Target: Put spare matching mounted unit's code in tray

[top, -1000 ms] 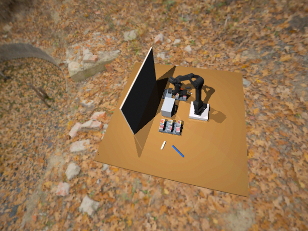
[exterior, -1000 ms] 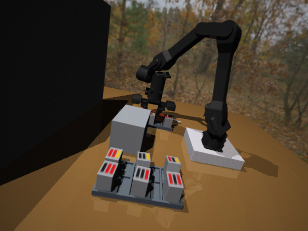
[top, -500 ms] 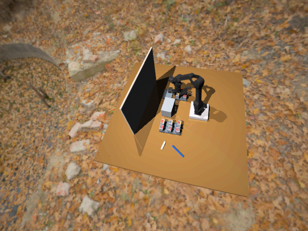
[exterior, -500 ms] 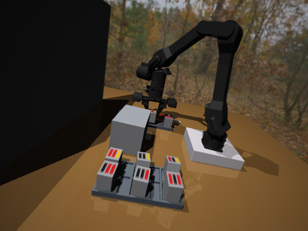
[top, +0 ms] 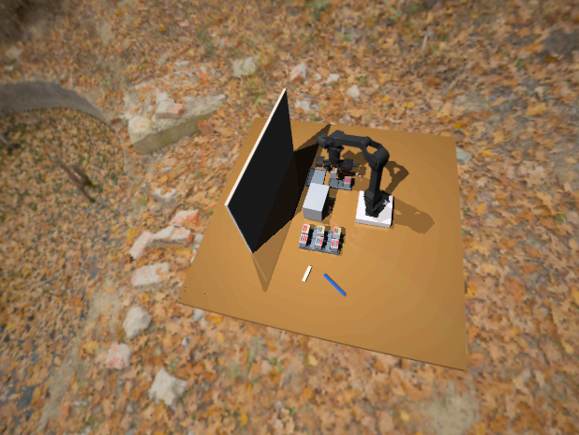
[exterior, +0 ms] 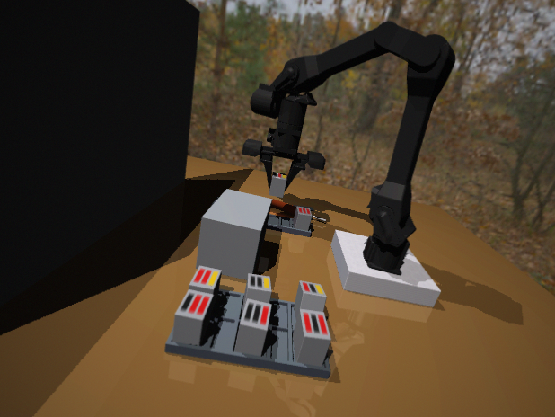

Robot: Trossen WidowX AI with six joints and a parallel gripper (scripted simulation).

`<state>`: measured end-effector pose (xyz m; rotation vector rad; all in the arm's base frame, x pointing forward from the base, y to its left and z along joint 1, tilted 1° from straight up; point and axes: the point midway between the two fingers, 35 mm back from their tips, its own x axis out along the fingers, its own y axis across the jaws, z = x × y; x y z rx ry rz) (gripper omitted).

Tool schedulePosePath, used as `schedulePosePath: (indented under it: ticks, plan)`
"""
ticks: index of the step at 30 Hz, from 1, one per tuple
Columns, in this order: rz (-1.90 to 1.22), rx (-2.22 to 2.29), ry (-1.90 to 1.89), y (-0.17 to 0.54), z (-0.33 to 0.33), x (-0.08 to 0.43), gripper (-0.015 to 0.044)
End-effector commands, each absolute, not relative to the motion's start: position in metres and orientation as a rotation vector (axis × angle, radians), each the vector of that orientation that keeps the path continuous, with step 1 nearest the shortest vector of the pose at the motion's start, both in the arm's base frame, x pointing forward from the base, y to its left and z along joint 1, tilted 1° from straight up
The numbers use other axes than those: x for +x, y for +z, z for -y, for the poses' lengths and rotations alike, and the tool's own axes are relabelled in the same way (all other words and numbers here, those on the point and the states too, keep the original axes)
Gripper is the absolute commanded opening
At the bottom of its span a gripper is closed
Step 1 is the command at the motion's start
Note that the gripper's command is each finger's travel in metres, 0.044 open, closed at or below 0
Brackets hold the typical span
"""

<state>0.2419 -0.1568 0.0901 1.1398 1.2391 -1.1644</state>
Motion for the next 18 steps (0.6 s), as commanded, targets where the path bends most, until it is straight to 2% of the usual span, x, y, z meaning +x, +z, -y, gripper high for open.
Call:
schedulePosePath:
  ticks: [1,18]
  plan:
    - [-1.238,1.14,-1.164,0.093,0.157,0.242,0.0]
    - [-1.232,1.144,-1.163,0.166,0.162,0.241,0.0]
